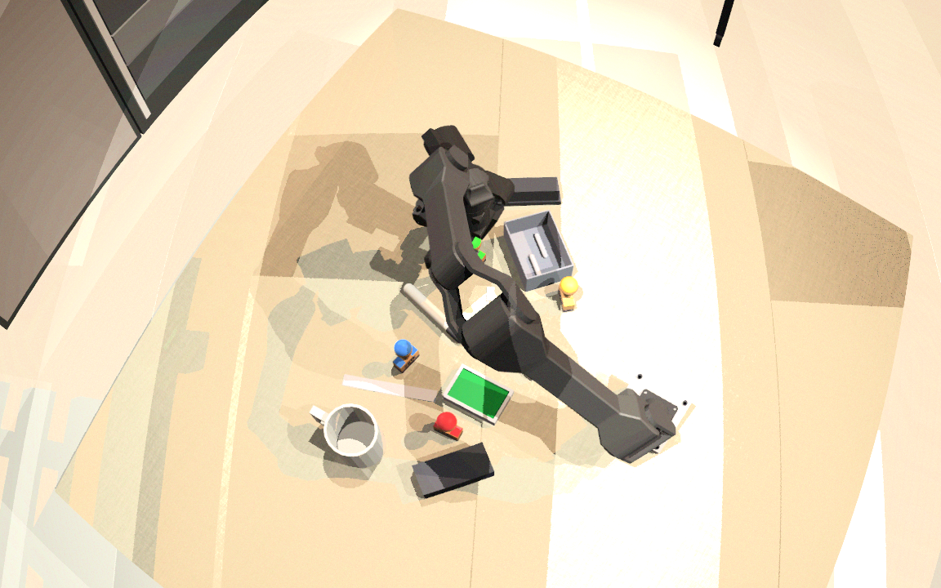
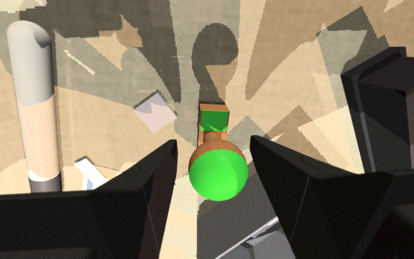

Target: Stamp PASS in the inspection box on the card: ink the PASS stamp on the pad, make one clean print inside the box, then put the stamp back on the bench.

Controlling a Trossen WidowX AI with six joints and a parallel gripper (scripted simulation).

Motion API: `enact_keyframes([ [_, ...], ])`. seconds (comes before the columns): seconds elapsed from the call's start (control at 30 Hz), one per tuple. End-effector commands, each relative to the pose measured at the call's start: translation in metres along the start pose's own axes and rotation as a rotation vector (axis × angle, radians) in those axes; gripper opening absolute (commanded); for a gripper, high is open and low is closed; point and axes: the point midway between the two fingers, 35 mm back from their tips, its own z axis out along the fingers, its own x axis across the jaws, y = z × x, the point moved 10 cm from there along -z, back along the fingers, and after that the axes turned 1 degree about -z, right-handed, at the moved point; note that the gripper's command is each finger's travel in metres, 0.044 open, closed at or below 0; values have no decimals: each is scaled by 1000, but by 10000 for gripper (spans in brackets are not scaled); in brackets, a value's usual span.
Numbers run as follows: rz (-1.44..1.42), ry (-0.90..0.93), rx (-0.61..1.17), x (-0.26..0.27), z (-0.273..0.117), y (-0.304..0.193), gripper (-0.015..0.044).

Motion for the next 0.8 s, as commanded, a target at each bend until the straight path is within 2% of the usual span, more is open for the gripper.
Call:
enact_keyframes([
  [0.0, 4, 2, -6, 0, 5, -1, 226],
  [0.03, 4, 3, -6, 0, 6, -1, 226],
  [0.17, 0, 0, 0, 0, 3, 0, 121],
  [0.47, 0, 0, 0, 0, 3, 0, 61],
  [0.53, 0, 0, 0, 0, 3, 0, 9],
  [0.77, 0, 0, 0, 0, -1, 0, 0],
])
